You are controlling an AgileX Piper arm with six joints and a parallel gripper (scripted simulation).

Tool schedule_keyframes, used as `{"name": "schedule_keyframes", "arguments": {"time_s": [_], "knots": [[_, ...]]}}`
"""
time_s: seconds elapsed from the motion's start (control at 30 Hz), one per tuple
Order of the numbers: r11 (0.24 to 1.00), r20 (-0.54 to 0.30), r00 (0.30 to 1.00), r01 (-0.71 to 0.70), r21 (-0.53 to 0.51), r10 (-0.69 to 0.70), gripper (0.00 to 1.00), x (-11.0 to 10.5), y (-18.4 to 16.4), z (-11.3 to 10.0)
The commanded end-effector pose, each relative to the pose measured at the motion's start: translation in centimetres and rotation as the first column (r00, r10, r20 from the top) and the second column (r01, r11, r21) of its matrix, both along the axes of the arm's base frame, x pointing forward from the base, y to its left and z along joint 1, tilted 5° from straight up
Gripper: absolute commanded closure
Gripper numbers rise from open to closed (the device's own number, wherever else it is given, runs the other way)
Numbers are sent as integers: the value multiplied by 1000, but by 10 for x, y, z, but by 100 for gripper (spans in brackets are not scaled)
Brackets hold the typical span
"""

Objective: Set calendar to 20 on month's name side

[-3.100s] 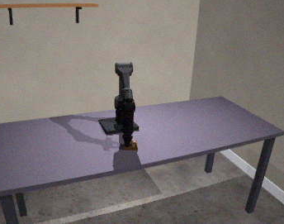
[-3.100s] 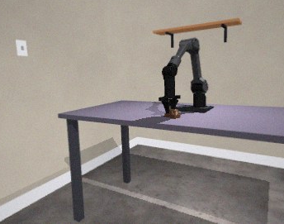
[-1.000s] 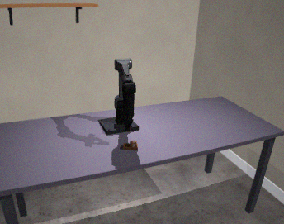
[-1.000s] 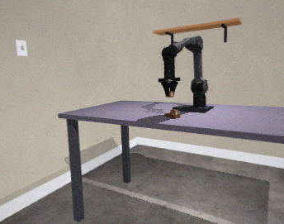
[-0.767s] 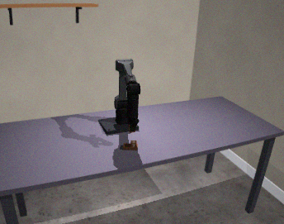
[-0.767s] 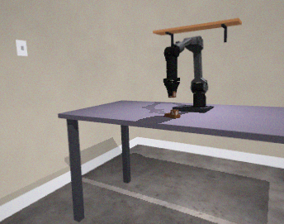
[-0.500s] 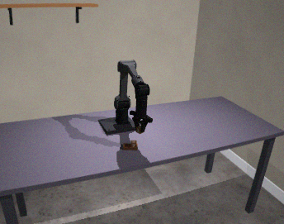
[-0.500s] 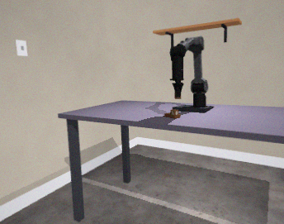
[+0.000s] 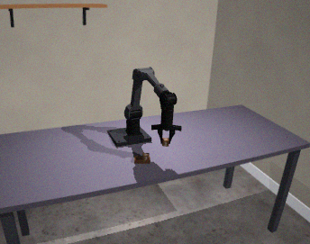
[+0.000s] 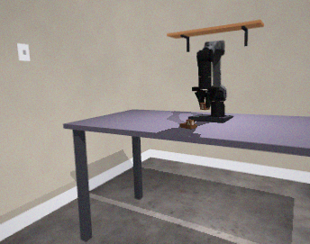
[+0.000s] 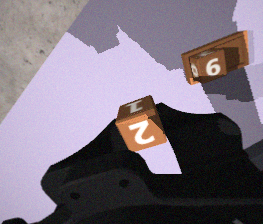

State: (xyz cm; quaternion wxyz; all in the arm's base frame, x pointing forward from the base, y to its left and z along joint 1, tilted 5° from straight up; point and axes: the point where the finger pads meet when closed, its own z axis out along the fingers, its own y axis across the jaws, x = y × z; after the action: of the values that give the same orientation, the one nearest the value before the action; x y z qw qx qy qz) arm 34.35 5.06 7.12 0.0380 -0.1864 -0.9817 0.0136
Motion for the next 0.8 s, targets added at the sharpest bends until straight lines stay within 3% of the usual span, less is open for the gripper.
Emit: {"name": "schedule_keyframes", "arguments": {"time_s": [0.0, 0.43, 0.77], "knots": [[1000, 0, 1000, 1, 0, -1, 65, 0, 0, 0], [1000, -1, 1000, 1, 0, -1, 65, 0, 0, 0], [1000, -4, 1000, 1, 0, -1, 65, -2, -1, -14]]}}
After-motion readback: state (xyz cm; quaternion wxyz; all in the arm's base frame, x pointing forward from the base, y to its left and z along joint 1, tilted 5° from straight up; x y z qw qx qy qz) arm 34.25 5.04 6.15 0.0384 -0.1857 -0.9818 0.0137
